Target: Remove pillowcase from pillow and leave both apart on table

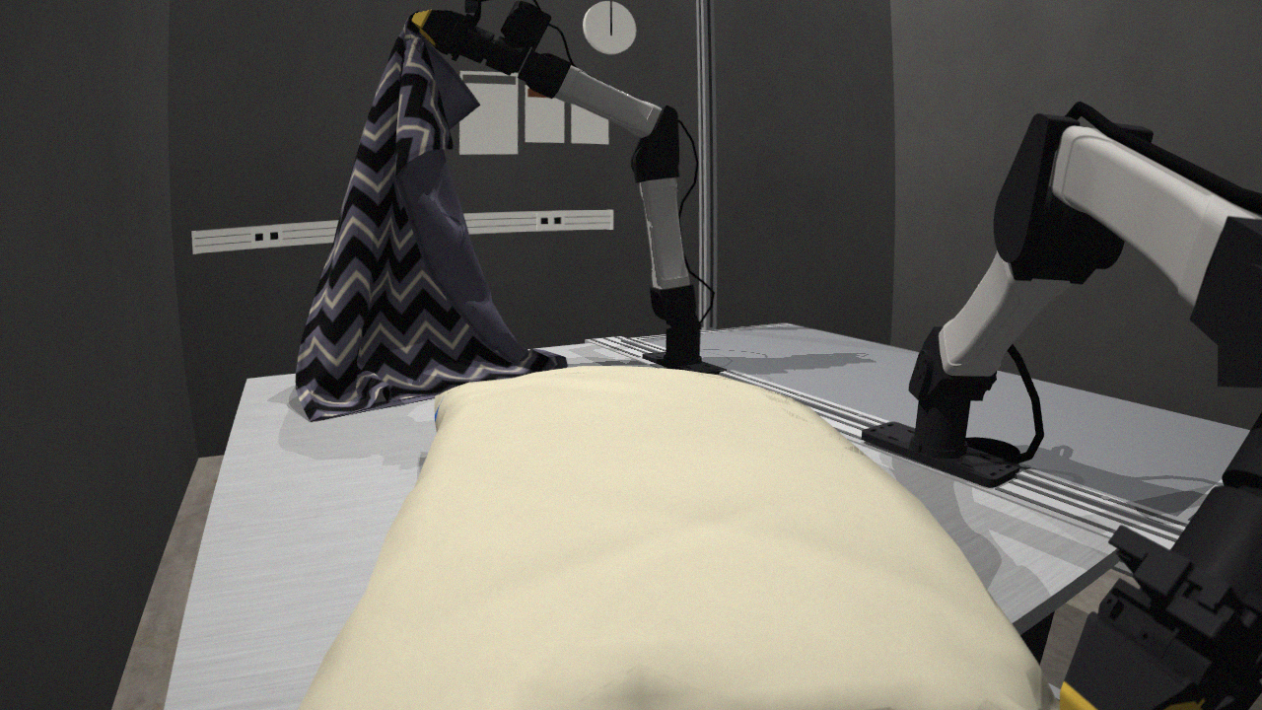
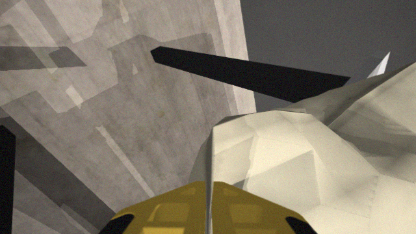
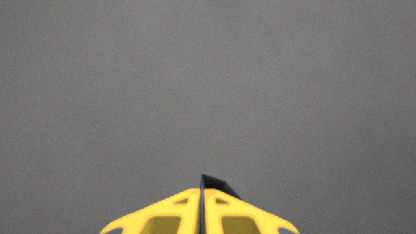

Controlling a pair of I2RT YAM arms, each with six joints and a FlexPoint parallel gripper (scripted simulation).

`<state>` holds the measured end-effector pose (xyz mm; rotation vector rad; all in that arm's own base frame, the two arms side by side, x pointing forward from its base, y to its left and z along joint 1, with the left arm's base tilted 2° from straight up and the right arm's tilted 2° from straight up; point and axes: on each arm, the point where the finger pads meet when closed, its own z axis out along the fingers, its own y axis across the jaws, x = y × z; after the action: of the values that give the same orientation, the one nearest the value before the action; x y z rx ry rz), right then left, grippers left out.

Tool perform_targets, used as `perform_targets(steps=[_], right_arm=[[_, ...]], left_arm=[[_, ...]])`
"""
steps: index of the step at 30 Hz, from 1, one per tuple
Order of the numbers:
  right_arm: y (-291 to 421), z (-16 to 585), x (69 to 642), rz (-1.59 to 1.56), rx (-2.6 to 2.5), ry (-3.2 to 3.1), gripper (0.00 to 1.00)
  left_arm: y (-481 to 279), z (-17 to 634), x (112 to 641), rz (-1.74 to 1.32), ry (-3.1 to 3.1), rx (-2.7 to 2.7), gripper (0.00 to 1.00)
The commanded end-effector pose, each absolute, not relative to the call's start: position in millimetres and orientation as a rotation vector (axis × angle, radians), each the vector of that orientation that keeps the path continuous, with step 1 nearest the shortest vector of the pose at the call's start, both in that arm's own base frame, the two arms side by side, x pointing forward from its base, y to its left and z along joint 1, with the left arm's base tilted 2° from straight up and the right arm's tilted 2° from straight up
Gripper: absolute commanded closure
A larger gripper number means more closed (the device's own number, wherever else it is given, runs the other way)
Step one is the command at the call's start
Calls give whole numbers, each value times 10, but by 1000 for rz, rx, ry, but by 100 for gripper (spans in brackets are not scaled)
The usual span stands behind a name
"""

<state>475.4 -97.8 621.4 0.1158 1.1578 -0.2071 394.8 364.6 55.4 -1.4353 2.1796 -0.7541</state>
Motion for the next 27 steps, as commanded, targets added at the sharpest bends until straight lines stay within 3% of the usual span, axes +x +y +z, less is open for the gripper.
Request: perform_targets(steps=[1, 27], right_arm=[[-922, 6250, 4795, -201, 99, 1140, 100], [-922, 6250, 4795, -201, 99, 1140, 100]], left_arm=[[3711, 490, 3991, -728, 2179, -1414, 100], [3684, 406, 4023, -736, 2193, -1415, 95]])
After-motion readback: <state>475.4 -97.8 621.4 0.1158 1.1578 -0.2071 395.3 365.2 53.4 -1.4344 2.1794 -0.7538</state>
